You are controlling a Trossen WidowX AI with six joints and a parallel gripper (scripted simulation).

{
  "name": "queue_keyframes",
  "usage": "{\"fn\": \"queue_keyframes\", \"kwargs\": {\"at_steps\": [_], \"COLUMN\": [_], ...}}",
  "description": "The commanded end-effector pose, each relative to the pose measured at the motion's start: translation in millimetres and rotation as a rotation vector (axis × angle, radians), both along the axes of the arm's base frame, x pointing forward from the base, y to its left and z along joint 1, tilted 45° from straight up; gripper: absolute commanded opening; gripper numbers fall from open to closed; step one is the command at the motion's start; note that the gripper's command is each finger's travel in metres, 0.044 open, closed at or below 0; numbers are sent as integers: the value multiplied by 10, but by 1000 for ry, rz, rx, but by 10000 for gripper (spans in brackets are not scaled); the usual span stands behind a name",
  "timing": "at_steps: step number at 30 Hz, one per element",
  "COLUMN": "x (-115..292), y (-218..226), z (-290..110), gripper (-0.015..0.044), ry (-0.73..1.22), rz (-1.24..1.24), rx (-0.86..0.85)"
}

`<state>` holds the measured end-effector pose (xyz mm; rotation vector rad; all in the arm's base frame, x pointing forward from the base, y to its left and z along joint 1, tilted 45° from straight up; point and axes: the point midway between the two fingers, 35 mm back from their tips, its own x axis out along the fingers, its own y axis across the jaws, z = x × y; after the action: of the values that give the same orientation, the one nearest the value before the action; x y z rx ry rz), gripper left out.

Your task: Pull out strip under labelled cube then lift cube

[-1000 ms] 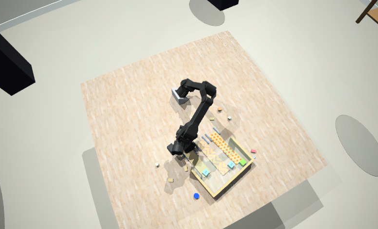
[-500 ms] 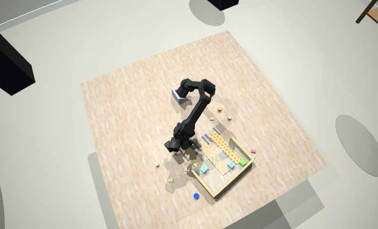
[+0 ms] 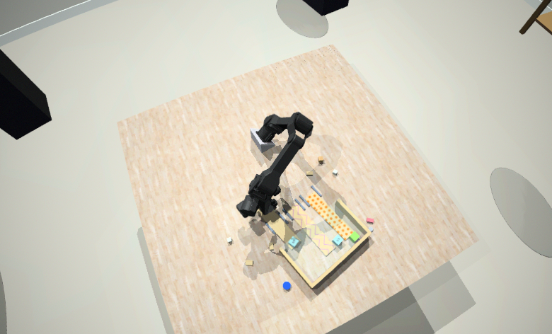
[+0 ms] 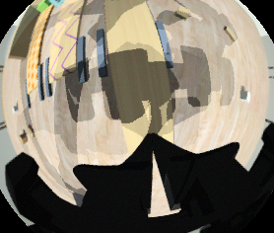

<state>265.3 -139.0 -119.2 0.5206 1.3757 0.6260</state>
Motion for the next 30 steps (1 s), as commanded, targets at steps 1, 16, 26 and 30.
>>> {"fn": "queue_keyframes", "kwargs": {"at_steps": [1, 16, 26, 30], "x": [-152, -396, -542, -602], "y": [55, 40, 31, 27], "z": [-48, -81, -101, -108], "gripper": [0, 0, 0, 0], "ry": [23, 25, 26, 26], "rz": [12, 12, 12, 12], "rx": [11, 10, 10, 10]}}
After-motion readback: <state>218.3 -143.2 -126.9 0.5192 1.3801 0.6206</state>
